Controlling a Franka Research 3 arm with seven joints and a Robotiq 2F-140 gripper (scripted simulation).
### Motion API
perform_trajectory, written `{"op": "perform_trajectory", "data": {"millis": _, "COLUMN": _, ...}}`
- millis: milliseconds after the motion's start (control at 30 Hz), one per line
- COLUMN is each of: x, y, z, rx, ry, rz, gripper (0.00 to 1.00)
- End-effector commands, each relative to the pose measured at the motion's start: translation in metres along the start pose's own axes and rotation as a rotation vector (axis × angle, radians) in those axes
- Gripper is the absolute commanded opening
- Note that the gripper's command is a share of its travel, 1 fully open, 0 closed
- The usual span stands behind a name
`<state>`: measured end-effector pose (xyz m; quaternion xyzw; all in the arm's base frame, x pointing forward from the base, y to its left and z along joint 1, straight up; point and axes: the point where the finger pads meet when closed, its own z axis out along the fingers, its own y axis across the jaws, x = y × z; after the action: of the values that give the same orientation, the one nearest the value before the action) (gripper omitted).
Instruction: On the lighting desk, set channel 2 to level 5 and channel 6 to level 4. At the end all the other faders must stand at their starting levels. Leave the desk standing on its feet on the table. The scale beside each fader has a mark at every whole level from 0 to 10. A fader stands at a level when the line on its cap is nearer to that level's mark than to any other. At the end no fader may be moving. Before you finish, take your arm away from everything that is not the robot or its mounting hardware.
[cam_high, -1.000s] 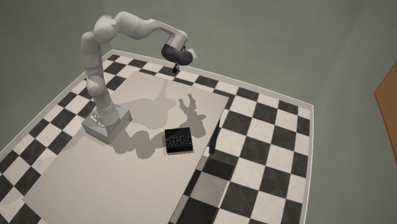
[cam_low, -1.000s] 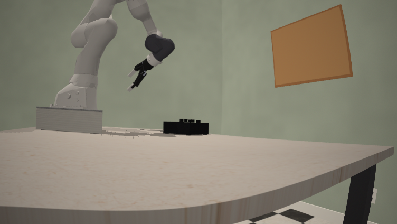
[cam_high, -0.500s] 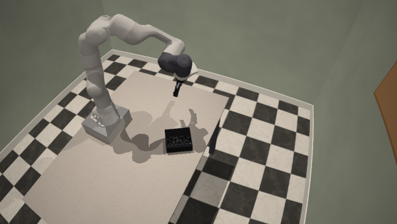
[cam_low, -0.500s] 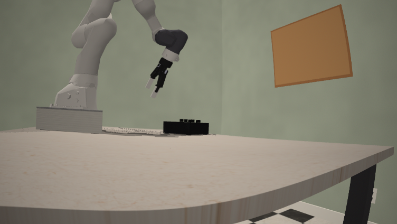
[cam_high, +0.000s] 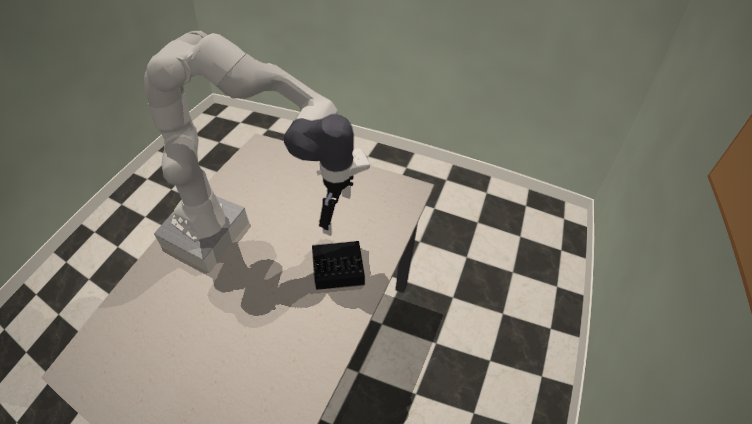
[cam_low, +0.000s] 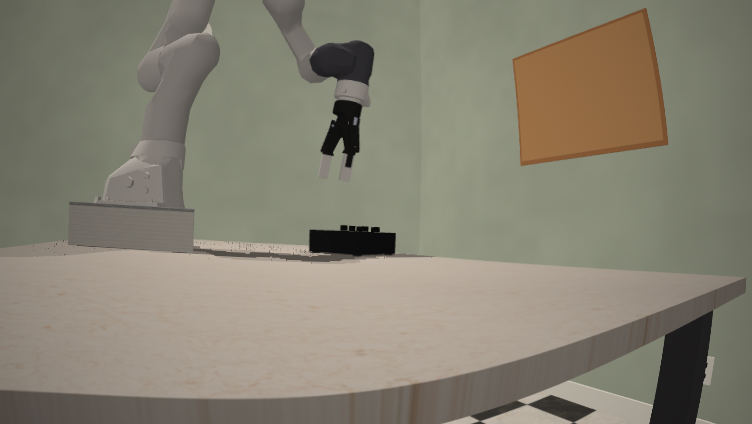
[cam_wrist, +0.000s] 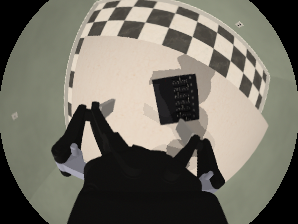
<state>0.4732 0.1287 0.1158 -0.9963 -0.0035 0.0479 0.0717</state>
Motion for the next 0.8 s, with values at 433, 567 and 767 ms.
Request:
{"op": "perform_trajectory", "data": {"millis": 433, "x": 0.025, "y": 0.073, "z": -0.013, "rx": -0.14, "ry": 0.095, "rz": 0.042, "gripper": 1.0}}
{"op": "perform_trajectory", "data": {"millis": 567, "x": 0.025, "y": 0.073, "z": -0.013, "rx": -0.14, "ry": 0.095, "rz": 0.042, "gripper": 1.0}}
{"op": "perform_trajectory", "data": {"millis": 767, "x": 0.025, "y": 0.073, "z": -0.013, "rx": -0.14, "ry": 0.095, "rz": 0.042, "gripper": 1.0}}
